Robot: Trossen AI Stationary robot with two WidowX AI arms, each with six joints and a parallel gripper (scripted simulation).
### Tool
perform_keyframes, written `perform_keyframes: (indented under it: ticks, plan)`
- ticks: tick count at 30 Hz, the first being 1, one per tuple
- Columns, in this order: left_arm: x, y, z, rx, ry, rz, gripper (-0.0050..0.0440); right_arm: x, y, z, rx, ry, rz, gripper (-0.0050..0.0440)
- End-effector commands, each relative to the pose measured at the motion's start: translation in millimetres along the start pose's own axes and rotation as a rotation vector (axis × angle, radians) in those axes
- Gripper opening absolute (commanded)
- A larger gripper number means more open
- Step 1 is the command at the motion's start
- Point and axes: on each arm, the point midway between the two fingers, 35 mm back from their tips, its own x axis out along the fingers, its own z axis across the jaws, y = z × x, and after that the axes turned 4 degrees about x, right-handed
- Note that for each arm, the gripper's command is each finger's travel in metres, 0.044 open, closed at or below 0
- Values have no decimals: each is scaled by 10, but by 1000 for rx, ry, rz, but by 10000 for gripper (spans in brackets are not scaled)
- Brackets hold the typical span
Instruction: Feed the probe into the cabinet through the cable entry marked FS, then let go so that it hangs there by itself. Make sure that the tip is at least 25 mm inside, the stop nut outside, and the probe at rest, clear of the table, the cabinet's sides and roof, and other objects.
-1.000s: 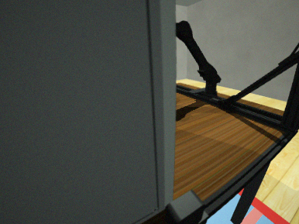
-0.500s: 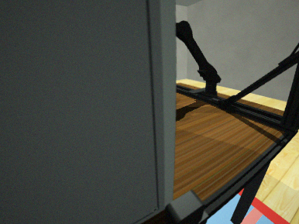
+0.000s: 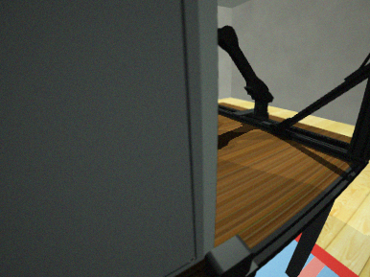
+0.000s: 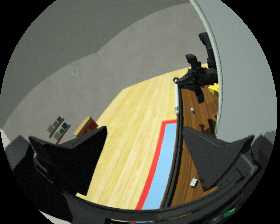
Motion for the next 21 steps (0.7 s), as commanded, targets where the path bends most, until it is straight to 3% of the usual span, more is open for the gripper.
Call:
perform_keyframes:
  ticks: [1,21]
  plan:
    - [157,13,-81,132,31,-61,440,2,-2,3,7,-1,-4,0]
    - [617,149,-468,657,73,-316,440,2,-2,3,7,-1,-4,0]
